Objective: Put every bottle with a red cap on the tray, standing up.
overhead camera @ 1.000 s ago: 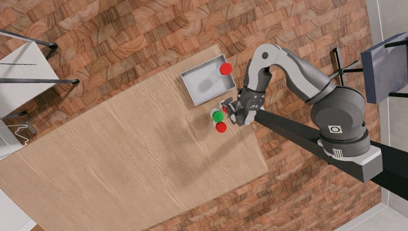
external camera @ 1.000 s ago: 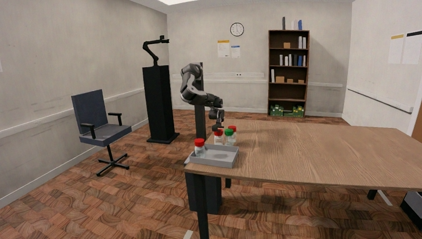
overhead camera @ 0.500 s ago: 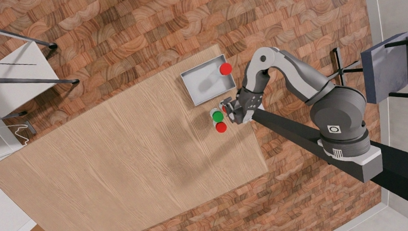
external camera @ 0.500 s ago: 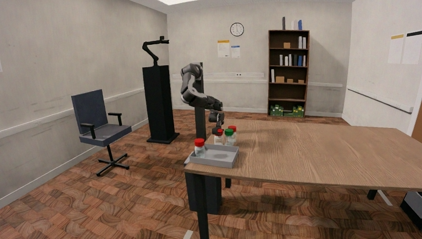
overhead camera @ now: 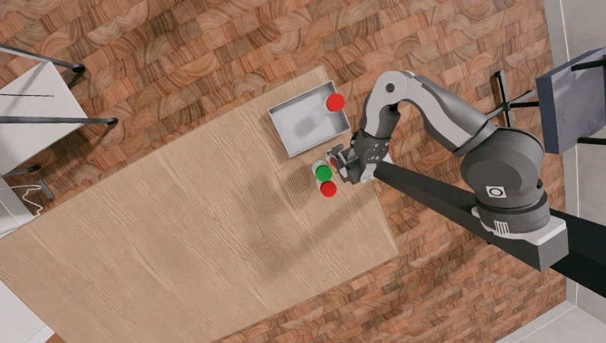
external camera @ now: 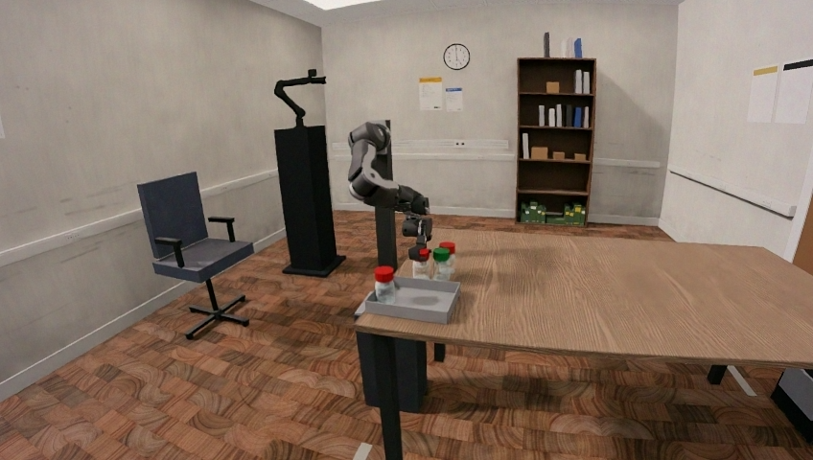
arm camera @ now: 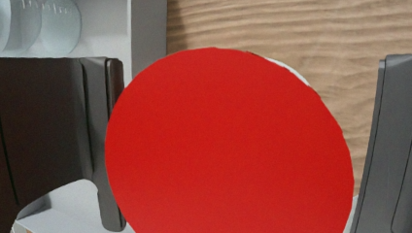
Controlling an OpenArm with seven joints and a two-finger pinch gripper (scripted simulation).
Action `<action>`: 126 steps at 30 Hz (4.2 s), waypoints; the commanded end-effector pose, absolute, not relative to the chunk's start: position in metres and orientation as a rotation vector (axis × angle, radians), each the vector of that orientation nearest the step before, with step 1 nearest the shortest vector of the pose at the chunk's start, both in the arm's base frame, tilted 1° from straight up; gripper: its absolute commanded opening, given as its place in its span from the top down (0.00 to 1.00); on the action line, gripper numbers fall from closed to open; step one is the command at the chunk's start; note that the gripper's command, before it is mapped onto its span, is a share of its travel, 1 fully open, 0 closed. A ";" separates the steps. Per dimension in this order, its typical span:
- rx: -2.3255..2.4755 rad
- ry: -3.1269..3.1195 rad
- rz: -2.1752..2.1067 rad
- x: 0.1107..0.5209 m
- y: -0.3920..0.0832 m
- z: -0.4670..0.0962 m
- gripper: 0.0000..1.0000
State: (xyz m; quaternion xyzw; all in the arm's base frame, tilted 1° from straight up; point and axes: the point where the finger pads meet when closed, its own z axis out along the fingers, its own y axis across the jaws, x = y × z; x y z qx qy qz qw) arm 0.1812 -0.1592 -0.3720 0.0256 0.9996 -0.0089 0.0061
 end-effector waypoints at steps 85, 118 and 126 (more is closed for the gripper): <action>0.081 3.127 -0.025 0.182 -0.159 -0.341 1.00; 0.083 3.124 -0.029 0.182 -0.158 -0.282 1.00; 0.082 3.125 -0.027 0.181 -0.158 -0.268 1.00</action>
